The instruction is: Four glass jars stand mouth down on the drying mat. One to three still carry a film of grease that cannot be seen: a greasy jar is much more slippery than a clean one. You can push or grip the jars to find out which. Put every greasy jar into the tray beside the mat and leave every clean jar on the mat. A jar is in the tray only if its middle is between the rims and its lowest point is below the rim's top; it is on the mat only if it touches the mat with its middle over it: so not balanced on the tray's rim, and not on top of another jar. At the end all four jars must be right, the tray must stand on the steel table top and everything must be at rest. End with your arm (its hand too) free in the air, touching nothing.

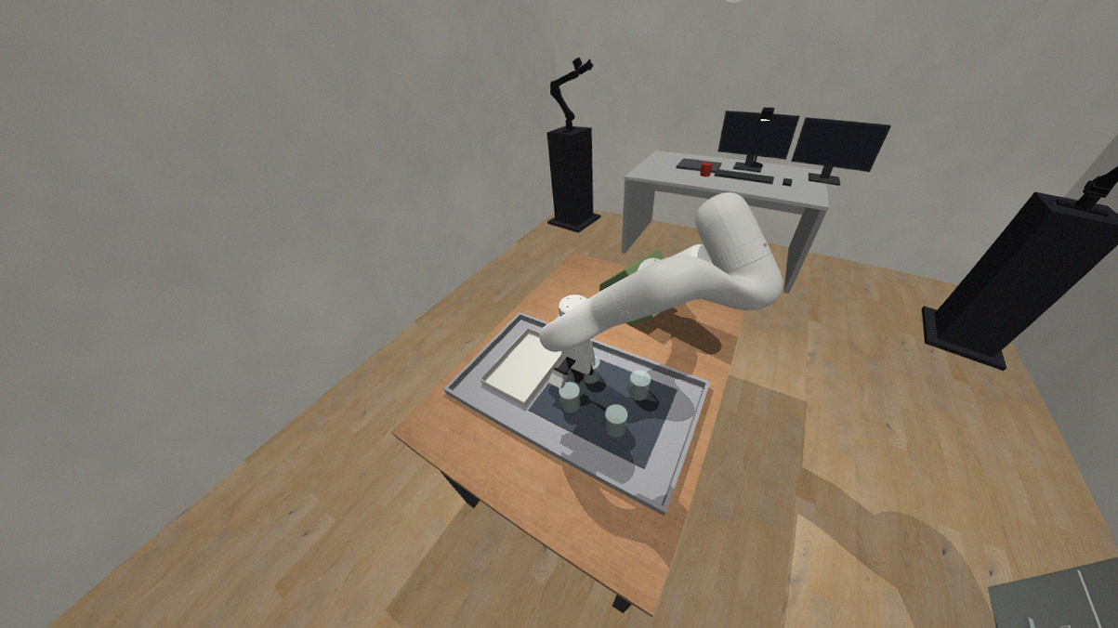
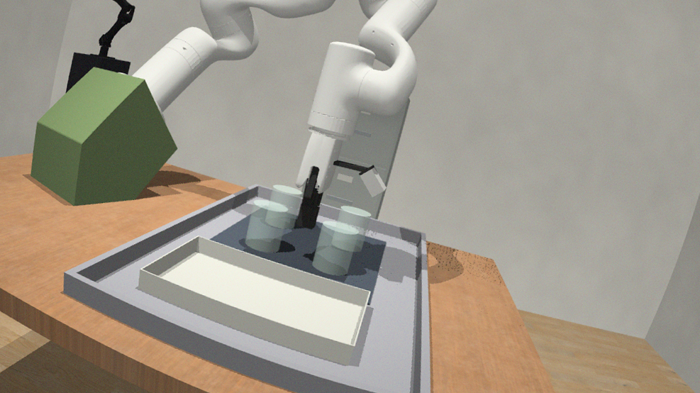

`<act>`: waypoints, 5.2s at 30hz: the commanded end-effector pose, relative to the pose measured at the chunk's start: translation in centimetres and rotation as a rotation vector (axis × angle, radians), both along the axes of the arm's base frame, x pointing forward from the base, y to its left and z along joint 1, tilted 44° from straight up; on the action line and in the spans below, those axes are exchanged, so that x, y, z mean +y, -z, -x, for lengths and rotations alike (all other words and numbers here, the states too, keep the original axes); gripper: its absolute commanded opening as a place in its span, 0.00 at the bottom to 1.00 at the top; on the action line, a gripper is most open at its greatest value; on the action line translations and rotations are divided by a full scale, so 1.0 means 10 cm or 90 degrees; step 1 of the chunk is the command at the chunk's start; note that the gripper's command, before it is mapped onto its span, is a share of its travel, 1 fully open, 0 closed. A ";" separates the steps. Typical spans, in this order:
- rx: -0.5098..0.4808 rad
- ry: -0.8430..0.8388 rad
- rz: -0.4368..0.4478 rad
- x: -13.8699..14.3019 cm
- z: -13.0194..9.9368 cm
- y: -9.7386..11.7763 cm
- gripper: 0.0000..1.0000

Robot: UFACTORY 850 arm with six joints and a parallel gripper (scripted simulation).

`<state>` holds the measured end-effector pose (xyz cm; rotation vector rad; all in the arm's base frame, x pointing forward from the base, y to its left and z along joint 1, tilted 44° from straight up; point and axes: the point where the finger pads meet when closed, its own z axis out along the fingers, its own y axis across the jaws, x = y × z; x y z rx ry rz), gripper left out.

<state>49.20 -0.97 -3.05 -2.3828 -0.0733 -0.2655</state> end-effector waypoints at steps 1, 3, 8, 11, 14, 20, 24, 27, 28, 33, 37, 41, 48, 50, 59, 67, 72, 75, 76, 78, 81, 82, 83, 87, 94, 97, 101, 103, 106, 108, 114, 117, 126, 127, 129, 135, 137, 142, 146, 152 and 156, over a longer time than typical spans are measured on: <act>-0.001 0.000 0.000 -0.01 -0.01 0.00 0.00; -0.001 0.000 0.000 -0.06 0.01 -0.06 0.00; -0.001 0.000 0.000 -0.21 0.05 -0.22 0.00; -0.001 0.000 0.000 -0.37 0.09 -0.39 0.00; -0.001 0.000 0.000 -0.52 0.13 -0.55 0.00; -0.001 0.000 0.000 -0.35 0.15 -0.71 0.00; -0.001 0.000 0.000 -0.23 0.16 -0.82 0.00; -0.001 0.000 0.000 -0.06 0.18 -0.98 0.00; -0.001 0.000 0.000 0.00 0.19 -1.03 0.00; -0.001 0.000 0.000 0.30 0.23 -1.30 0.00; -0.001 0.000 0.000 0.53 0.26 -1.52 0.00; -0.001 0.000 0.000 0.65 0.27 -1.62 0.00; -0.001 0.000 0.000 0.83 0.25 -1.54 0.00; -0.001 0.000 0.000 0.90 0.23 -1.47 0.00; -0.001 0.000 0.000 1.13 0.17 -1.23 0.00; -0.001 0.000 0.000 1.22 0.15 -1.13 0.00; -0.001 0.000 0.000 1.22 0.15 -1.13 0.00; -0.001 0.000 0.000 1.22 0.15 -1.13 0.00; -0.001 0.000 0.000 1.22 0.15 -1.13 0.00; -0.001 0.000 0.000 1.22 0.15 -1.13 0.00; -0.001 0.000 0.000 1.22 0.14 -1.13 0.00; -0.001 0.000 0.000 1.22 0.14 -1.13 0.00; -0.001 0.000 0.000 1.22 0.14 -1.13 0.00; -0.001 0.000 0.000 1.22 0.13 -1.13 0.00; -0.001 0.000 0.000 1.22 0.13 -1.13 0.00; -0.001 0.000 0.000 1.22 0.12 -1.14 0.00; -0.001 0.000 0.000 1.22 0.12 -1.14 0.00; -0.001 0.000 0.000 1.22 0.12 -1.14 0.00; -0.001 0.000 0.000 1.22 0.11 -1.14 0.00; -0.001 0.000 0.000 1.22 0.11 -1.14 0.00; -0.001 0.000 0.000 1.22 0.10 -1.14 0.00; -0.001 0.000 0.000 1.22 0.10 -1.14 0.00; -0.001 0.000 0.000 1.22 0.09 -1.14 0.00; -0.001 0.000 0.000 1.22 0.09 -1.14 0.00; -0.001 0.000 0.000 1.22 0.09 -1.14 0.00; -0.001 0.000 0.000 1.22 0.08 -1.15 0.00; -0.001 0.000 0.000 1.22 0.08 -1.15 0.00; -0.001 0.000 0.000 1.22 0.07 -1.15 0.00; -0.001 0.000 0.000 1.22 0.07 -1.15 0.00; -0.001 0.000 0.000 1.22 0.06 -1.15 0.00; -0.001 0.000 0.000 1.22 0.05 -1.15 0.00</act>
